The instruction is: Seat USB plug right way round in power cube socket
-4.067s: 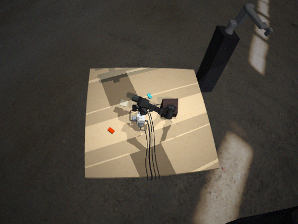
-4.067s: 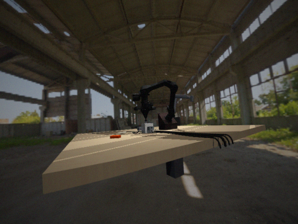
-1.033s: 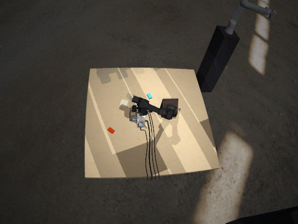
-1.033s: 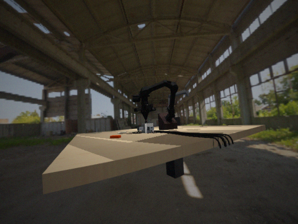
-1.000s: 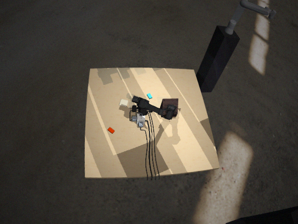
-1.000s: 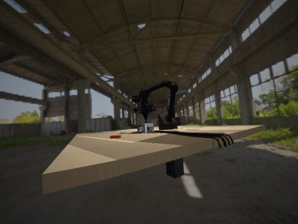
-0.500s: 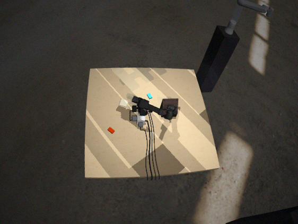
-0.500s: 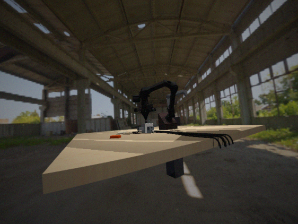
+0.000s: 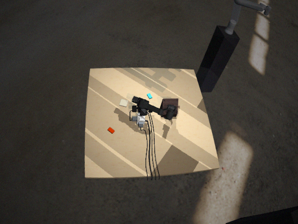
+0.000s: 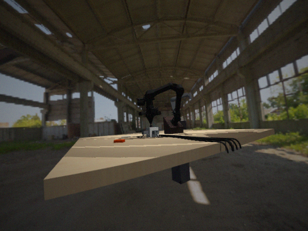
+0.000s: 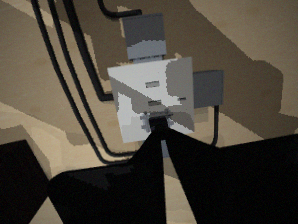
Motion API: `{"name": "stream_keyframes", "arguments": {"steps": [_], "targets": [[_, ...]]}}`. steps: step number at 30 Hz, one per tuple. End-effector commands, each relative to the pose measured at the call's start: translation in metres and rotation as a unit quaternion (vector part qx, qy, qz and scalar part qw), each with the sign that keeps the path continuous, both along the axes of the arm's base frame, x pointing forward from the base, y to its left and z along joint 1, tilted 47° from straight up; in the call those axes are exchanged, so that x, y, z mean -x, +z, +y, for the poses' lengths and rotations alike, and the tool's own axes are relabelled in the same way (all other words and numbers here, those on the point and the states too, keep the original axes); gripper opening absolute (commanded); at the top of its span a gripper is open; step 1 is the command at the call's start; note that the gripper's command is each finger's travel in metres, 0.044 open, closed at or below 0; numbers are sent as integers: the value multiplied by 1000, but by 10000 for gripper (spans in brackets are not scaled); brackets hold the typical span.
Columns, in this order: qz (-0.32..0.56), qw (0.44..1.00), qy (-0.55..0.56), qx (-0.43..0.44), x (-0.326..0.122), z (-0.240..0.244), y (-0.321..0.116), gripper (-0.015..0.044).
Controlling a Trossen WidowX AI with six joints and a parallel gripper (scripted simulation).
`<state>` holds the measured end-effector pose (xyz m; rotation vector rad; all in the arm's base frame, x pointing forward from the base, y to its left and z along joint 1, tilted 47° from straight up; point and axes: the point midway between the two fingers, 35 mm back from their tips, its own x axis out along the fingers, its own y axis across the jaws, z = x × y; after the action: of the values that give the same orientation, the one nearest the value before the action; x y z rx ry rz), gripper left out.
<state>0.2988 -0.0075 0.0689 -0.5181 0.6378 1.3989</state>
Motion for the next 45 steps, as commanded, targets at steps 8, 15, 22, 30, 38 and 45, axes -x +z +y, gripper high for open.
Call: {"name": "stream_keyframes", "arguments": {"steps": [8, 15, 22, 30, 38, 45], "targets": [[1, 1000, -2, -1, 0, 1, -1, 0], [1, 1000, -2, -1, 0, 2, -1, 0], [1, 1000, -2, -1, 0, 3, -2, 0], [1, 1000, -2, -1, 0, 3, -3, 0], [1, 1000, -2, -1, 0, 4, -3, 0], [1, 1000, -2, -1, 0, 5, -4, 0]]}}
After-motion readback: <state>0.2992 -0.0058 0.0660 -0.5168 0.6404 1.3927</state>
